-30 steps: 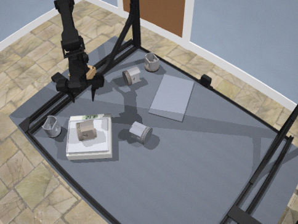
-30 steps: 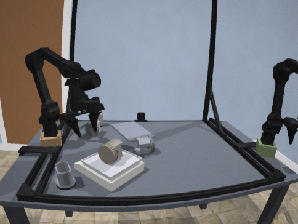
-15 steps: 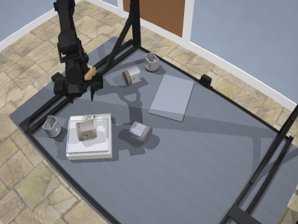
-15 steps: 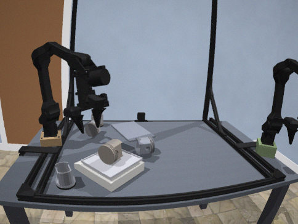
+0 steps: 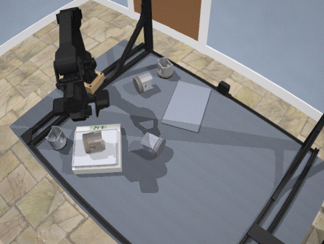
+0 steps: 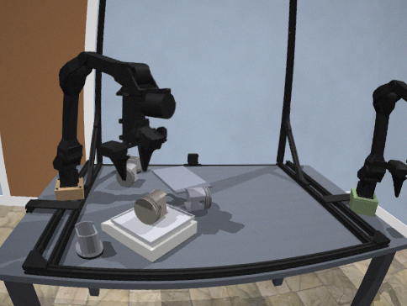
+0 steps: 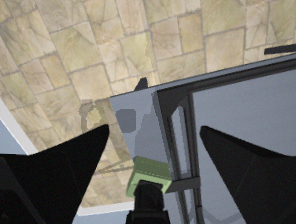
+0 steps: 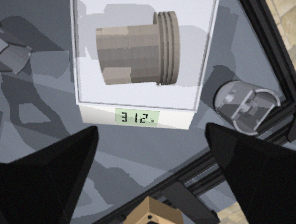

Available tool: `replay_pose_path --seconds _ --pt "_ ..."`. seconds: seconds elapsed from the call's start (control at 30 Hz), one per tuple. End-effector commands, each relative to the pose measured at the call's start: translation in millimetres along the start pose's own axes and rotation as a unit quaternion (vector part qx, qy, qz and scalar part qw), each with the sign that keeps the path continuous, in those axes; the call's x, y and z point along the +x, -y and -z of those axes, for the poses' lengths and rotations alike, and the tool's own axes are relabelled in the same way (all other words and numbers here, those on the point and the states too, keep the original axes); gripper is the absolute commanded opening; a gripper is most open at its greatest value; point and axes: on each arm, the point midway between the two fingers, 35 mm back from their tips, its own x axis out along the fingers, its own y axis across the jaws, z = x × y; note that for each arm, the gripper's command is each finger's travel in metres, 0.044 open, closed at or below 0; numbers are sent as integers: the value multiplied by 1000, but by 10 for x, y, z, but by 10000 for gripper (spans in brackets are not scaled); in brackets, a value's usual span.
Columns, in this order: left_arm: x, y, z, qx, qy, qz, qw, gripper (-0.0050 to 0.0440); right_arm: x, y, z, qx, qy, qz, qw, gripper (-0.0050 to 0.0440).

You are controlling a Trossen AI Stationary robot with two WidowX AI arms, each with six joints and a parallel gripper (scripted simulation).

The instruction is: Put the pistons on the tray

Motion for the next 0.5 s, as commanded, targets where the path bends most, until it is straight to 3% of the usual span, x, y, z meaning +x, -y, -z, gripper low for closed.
replay_pose_path --seconds 0.0,0.17,0.47 --pt "1 3 3 1 -1 1 1000 440 23 38 -178 0 -6 -1 1000 378" --pt "1 3 3 1 -1 1 1000 440 25 82 -411 0 -5 -1 1000 378" --pt "1 3 3 1 -1 1 1000 440 25 82 -411 79 -9 -14 997 378"
